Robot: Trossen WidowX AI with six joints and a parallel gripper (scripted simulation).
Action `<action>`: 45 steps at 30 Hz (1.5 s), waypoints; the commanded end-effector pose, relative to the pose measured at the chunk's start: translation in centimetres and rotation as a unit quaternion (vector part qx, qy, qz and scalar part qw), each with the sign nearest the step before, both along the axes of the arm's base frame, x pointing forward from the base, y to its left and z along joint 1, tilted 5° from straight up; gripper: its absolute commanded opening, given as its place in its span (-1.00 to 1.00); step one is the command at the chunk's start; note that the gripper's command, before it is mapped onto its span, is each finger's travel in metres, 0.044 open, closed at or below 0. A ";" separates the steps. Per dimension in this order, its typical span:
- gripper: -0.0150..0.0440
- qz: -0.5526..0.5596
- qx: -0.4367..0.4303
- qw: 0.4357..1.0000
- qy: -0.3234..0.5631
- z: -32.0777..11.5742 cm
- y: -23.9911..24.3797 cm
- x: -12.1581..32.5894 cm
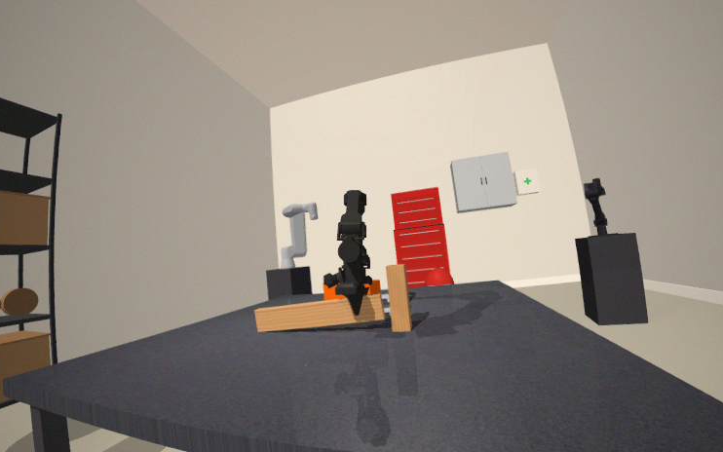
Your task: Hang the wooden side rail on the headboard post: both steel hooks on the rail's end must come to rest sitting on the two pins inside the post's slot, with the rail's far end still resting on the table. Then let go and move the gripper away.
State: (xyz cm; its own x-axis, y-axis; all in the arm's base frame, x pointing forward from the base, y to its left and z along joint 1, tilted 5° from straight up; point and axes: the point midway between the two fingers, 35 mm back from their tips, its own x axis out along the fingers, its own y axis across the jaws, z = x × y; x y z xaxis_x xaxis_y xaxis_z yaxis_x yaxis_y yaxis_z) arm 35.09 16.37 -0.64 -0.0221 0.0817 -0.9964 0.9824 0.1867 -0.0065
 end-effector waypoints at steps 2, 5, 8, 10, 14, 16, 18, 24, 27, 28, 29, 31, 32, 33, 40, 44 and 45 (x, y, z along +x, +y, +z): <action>-0.49 0.000 0.001 1.000 -0.005 0.2 0.2 0.1; -0.49 0.000 0.001 1.000 -0.005 0.2 0.2 0.1; -0.49 0.000 0.001 1.000 -0.005 0.2 0.2 0.0; -0.49 0.000 0.001 1.000 -0.005 0.2 0.3 0.0; -0.49 0.000 0.001 1.000 -0.005 0.2 0.3 0.0; -0.49 0.000 0.001 1.000 -0.005 0.2 0.3 0.0; -0.49 0.000 0.001 1.000 -0.005 0.2 0.4 0.0; -0.49 0.000 0.002 1.000 -0.005 0.1 0.4 0.0; -0.49 0.000 0.002 1.000 -0.005 0.1 0.5 0.1; -0.49 0.000 0.002 1.000 -0.005 0.2 0.5 0.1; -0.49 0.000 0.002 1.000 -0.005 0.2 0.5 0.1; -0.49 0.000 0.002 1.000 -0.005 0.2 0.5 0.1; -0.49 0.000 0.002 1.000 -0.005 0.2 0.5 0.1; -0.49 0.000 0.002 1.000 -0.005 0.2 0.5 0.1; -0.49 0.000 0.002 1.000 -0.005 0.3 0.6 0.1; -0.49 0.000 0.002 1.000 -0.005 0.3 0.6 0.2; -0.49 0.000 0.002 1.000 -0.005 0.3 0.6 0.2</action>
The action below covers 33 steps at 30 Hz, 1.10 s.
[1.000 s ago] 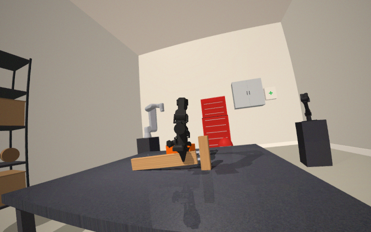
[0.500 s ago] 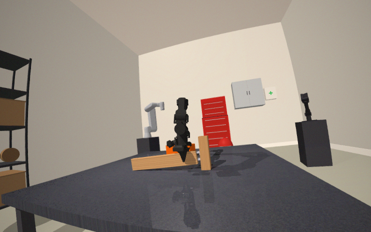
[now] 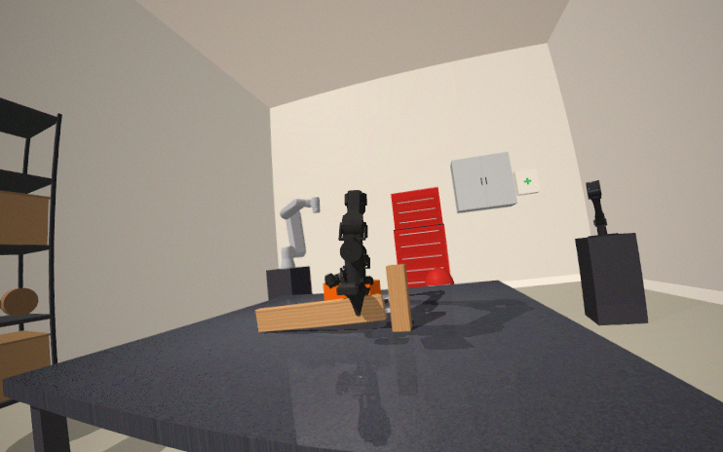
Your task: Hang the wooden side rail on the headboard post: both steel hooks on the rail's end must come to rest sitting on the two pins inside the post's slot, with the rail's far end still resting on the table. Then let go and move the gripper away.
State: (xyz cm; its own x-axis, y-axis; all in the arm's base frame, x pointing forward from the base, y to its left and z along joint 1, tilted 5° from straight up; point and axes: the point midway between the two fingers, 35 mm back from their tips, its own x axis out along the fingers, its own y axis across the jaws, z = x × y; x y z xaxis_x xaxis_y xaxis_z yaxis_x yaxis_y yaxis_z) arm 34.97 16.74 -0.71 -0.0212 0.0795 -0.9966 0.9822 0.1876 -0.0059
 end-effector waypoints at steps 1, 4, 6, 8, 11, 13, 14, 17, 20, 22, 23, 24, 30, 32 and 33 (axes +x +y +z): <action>-0.49 -0.001 0.003 1.000 -0.004 0.4 0.3 0.3; -0.49 -0.001 0.003 1.000 -0.004 0.4 0.3 0.3; -0.49 -0.001 0.003 1.000 -0.004 0.4 0.3 0.3; -0.49 -0.001 0.003 1.000 -0.004 0.4 0.3 0.3; -0.49 -0.001 0.003 1.000 -0.004 0.5 0.3 0.4; -0.49 -0.001 0.003 1.000 -0.004 0.5 0.4 0.4; -0.49 -0.001 0.003 1.000 -0.004 0.5 0.4 0.4; -0.49 -0.001 0.003 1.000 -0.004 0.5 0.4 0.4; -0.49 -0.001 0.003 1.000 -0.004 0.6 0.4 0.3; -0.49 -0.001 0.003 1.000 -0.004 0.6 0.4 0.3; -0.49 -0.001 0.003 1.000 -0.004 0.6 0.5 0.3; -0.49 -0.001 0.003 1.000 -0.004 0.6 0.5 0.3; -0.49 -0.001 0.003 1.000 -0.004 0.7 0.5 0.3; -0.49 -0.001 0.003 1.000 -0.004 0.7 0.6 0.3; -0.49 -0.001 0.003 1.000 -0.004 0.6 0.6 0.4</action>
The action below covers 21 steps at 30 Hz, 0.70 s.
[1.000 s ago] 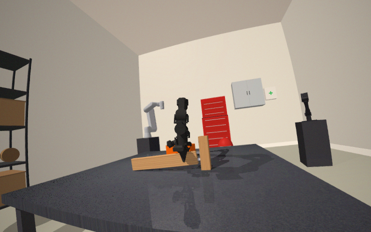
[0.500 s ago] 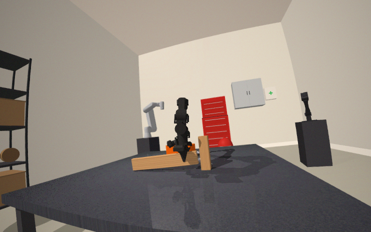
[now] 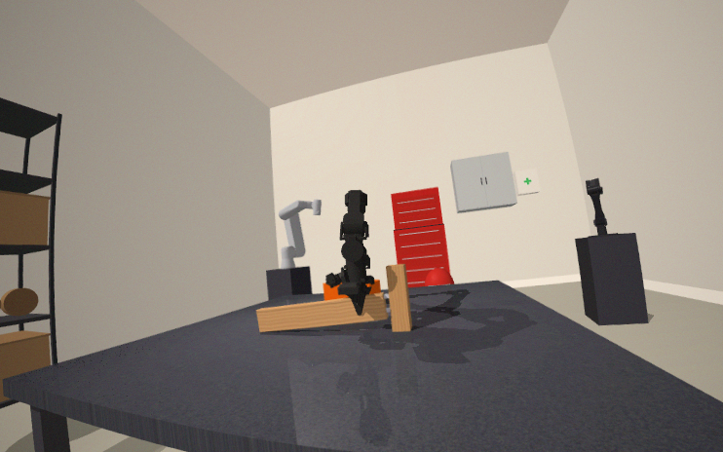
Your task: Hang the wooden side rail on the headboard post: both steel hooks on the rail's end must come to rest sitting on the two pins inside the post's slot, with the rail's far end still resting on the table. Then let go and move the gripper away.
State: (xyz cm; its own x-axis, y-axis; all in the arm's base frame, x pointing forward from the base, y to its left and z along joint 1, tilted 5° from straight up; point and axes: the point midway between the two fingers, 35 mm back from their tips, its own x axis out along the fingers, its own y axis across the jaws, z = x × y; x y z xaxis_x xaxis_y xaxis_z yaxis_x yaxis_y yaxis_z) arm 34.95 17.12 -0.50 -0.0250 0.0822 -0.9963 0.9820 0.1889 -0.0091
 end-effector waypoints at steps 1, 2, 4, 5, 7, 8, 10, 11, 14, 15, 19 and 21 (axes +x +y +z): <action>-0.49 -0.001 0.001 1.000 -0.006 0.4 0.2 0.4; -0.49 -0.001 0.001 1.000 -0.006 0.4 0.2 0.4; -0.49 -0.001 0.001 1.000 -0.006 0.4 0.2 0.4; -0.49 -0.001 0.001 1.000 -0.006 0.4 0.2 0.4; -0.49 -0.001 0.001 1.000 -0.006 0.4 0.3 0.3; -0.49 -0.001 0.001 1.000 -0.006 0.4 0.3 0.3; -0.49 -0.001 0.001 1.000 -0.006 0.3 0.3 0.3; -0.49 -0.001 0.001 1.000 -0.006 0.3 0.3 0.3; -0.49 -0.001 0.001 1.000 -0.006 0.3 0.3 0.3; -0.49 -0.001 0.002 1.000 -0.006 0.3 0.3 0.3; -0.49 -0.001 0.002 1.000 -0.006 0.3 0.4 0.3; -0.49 -0.001 0.002 1.000 -0.006 0.2 0.4 0.3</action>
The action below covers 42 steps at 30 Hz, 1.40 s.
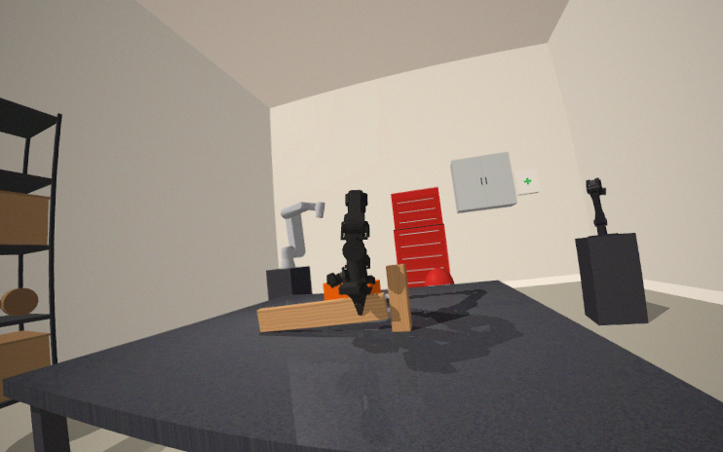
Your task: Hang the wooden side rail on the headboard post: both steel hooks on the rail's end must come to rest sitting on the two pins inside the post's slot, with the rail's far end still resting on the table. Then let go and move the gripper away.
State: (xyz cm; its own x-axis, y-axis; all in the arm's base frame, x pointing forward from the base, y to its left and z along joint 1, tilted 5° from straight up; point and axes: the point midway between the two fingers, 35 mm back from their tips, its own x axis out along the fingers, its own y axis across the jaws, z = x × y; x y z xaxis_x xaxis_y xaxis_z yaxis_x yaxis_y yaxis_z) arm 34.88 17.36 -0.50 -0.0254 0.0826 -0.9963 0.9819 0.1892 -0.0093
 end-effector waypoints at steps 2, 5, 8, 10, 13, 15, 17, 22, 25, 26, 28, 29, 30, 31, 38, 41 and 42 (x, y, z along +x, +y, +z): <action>-0.49 -0.002 0.001 1.000 -0.006 0.2 0.2 0.4; -0.49 -0.002 0.001 1.000 -0.006 0.2 0.2 0.4; -0.49 -0.002 0.001 1.000 -0.006 0.2 0.3 0.4; -0.49 -0.002 0.001 1.000 -0.006 0.3 0.3 0.4; -0.49 -0.002 0.001 1.000 -0.006 0.3 0.3 0.4; -0.49 -0.002 0.001 1.000 -0.006 0.3 0.3 0.3; -0.49 -0.002 0.001 1.000 -0.006 0.3 0.3 0.3; -0.49 -0.002 0.001 1.000 -0.006 0.4 0.4 0.3; -0.49 -0.002 0.001 1.000 -0.006 0.4 0.4 0.2; -0.49 -0.002 0.001 1.000 -0.006 0.4 0.4 0.2; -0.49 -0.002 0.001 1.000 -0.006 0.5 0.4 0.2; -0.49 -0.002 0.001 1.000 -0.006 0.5 0.4 0.2; -0.49 -0.002 0.001 1.000 -0.006 0.5 0.5 0.2; -0.49 -0.002 0.001 1.000 -0.006 0.5 0.5 0.2; -0.49 -0.002 0.001 1.000 -0.006 0.6 0.5 0.3; -0.49 -0.002 0.002 1.000 -0.006 0.5 0.6 0.3; -0.49 -0.002 0.002 1.000 -0.006 0.5 0.6 0.3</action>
